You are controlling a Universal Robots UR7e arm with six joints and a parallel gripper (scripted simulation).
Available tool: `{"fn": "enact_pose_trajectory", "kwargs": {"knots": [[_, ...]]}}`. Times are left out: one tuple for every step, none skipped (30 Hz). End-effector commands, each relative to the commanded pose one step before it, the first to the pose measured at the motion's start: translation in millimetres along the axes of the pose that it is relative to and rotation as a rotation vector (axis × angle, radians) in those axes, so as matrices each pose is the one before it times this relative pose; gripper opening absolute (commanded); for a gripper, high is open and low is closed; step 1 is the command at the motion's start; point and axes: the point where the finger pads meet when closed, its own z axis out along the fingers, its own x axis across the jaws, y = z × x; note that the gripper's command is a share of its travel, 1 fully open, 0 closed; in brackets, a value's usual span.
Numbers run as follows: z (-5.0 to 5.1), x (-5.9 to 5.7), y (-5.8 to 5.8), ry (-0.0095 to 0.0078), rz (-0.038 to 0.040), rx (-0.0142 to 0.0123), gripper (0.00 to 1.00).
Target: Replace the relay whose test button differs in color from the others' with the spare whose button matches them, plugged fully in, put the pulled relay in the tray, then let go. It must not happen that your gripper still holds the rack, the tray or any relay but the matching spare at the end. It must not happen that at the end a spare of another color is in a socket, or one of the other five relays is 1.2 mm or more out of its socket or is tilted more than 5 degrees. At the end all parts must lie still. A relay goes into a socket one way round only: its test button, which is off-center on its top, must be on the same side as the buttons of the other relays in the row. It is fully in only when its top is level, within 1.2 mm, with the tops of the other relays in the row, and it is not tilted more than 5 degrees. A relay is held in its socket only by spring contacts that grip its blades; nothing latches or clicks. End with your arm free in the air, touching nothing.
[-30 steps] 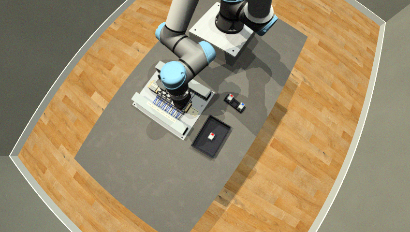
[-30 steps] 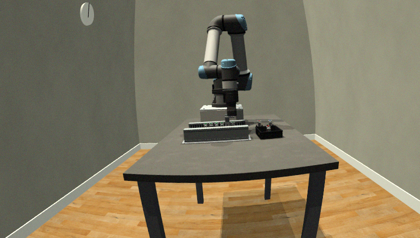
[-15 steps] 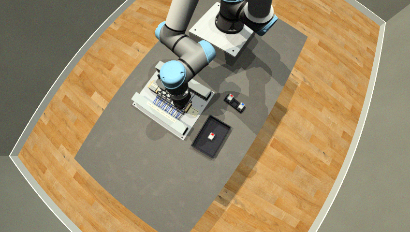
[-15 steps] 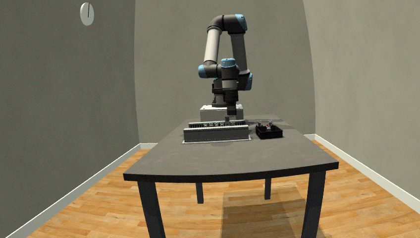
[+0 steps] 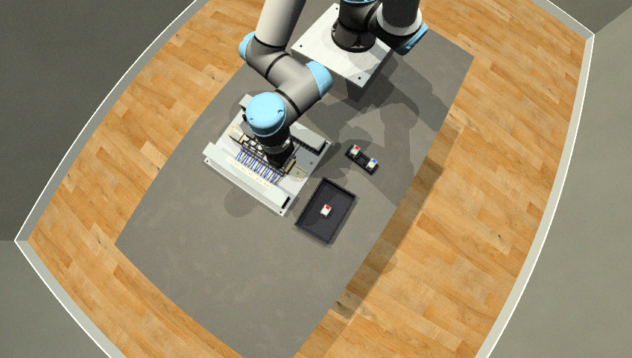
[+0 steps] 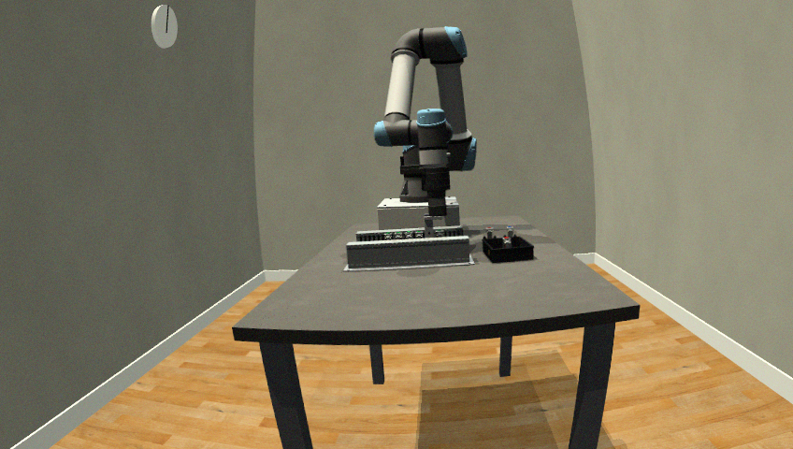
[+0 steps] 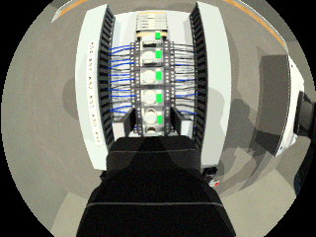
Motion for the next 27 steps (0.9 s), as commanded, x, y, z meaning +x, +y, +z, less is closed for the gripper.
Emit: {"fn": "enact_pose_trajectory", "kwargs": {"knots": [[-1.04, -0.38, -0.06, -0.00122, -0.00001, 0.00016, 1.0], [0.0, 0.0, 0.0, 0.0, 0.0, 0.0, 1.0], [0.0, 0.0, 0.0, 0.0, 0.0, 0.0, 1.0], [0.0, 0.0, 0.0, 0.0, 0.0, 0.0, 1.0], [0.0, 0.0, 0.0, 0.0, 0.0, 0.0, 1.0], [0.0, 0.0, 0.0, 0.0, 0.0, 0.0, 1.0], [0.0, 0.0, 0.0, 0.0, 0.0, 0.0, 1.0], [-0.75, -0.02, 0.0, -0.00008, 0.0, 0.00002, 1.0], [-0.8, 0.0, 0.0, 0.00002, 0.0, 0.0, 1.0], [-0.8, 0.0, 0.0, 0.00002, 0.0, 0.0, 1.0], [-0.8, 0.0, 0.0, 0.00002, 0.0, 0.0, 1.0], [-0.8, 0.0, 0.0, 0.00002, 0.0, 0.0, 1.0], [0.0, 0.0, 0.0, 0.0, 0.0, 0.0, 1.0], [0.0, 0.0, 0.0, 0.0, 0.0, 0.0, 1.0], [0.0, 0.0, 0.0, 0.0, 0.0, 0.0, 1.0], [0.0, 0.0, 0.0, 0.0, 0.0, 0.0, 1.0], [0.0, 0.0, 0.0, 0.0, 0.0, 0.0, 1.0], [0.0, 0.0, 0.0, 0.0, 0.0, 0.0, 1.0], [0.0, 0.0, 0.0, 0.0, 0.0, 0.0, 1.0], [0.0, 0.0, 0.0, 0.0, 0.0, 0.0, 1.0], [0.0, 0.0, 0.0, 0.0, 0.0, 0.0, 1.0], [0.0, 0.0, 0.0, 0.0, 0.0, 0.0, 1.0], [0.0, 0.0, 0.0, 0.0, 0.0, 0.0, 1.0], [0.0, 0.0, 0.0, 0.0, 0.0, 0.0, 1.0], [-0.75, -0.02, 0.0, -0.00008, 0.0, 0.00002, 1.0], [-0.8, 0.0, 0.0, 0.00002, 0.0, 0.0, 1.0], [-0.8, 0.0, 0.0, 0.00002, 0.0, 0.0, 1.0]]}}
